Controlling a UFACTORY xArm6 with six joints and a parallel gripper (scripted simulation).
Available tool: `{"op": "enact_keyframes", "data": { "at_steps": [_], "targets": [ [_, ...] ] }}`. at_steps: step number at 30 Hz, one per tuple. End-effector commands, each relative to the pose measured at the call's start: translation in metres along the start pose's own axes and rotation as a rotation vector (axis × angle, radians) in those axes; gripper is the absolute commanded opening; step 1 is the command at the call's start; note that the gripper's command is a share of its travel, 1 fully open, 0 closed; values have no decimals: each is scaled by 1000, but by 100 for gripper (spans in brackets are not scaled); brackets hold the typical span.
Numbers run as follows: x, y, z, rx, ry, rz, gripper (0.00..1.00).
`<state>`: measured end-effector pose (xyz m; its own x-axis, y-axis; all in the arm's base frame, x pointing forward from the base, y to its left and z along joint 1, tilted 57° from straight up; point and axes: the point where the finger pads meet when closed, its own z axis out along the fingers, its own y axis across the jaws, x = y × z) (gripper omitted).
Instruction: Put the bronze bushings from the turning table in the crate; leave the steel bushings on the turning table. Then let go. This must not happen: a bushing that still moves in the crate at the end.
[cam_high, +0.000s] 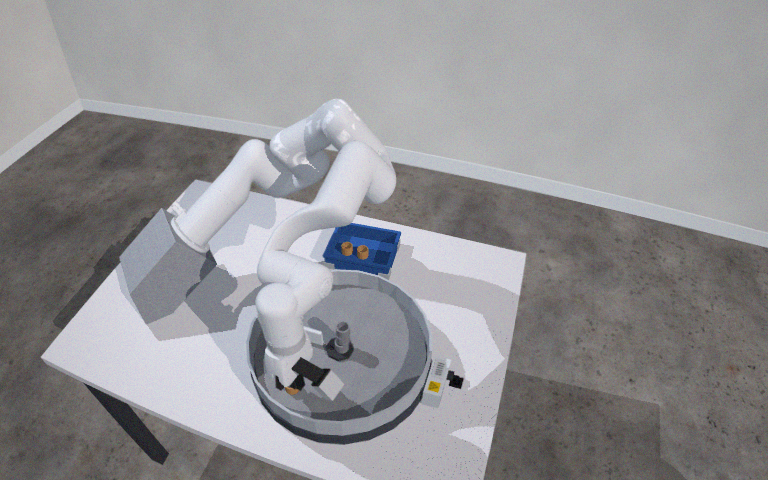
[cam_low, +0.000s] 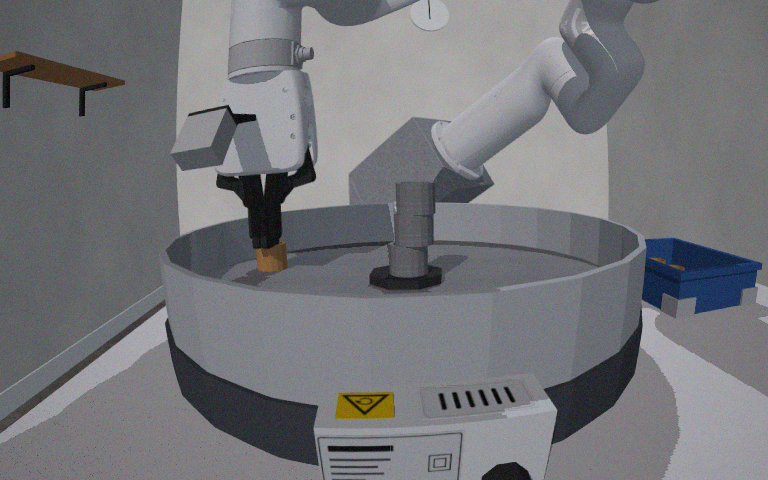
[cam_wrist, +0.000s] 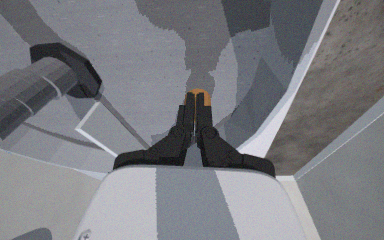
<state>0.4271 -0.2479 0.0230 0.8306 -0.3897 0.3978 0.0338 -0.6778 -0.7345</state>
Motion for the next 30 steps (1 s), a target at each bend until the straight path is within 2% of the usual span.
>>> {"op": "enact_keyframes", "data": {
  "at_steps": [1, 10, 20, 22, 30],
  "targets": [
    [5, 0, 0, 1, -1, -2, 0],
    [27, 4, 0, 1, -1, -2, 0],
    [28, 4, -3, 1, -1, -2, 0],
    [28, 4, -13, 1, -1, -2, 0],
    [28, 4, -76, 1, -1, -2, 0]
  ]
}}
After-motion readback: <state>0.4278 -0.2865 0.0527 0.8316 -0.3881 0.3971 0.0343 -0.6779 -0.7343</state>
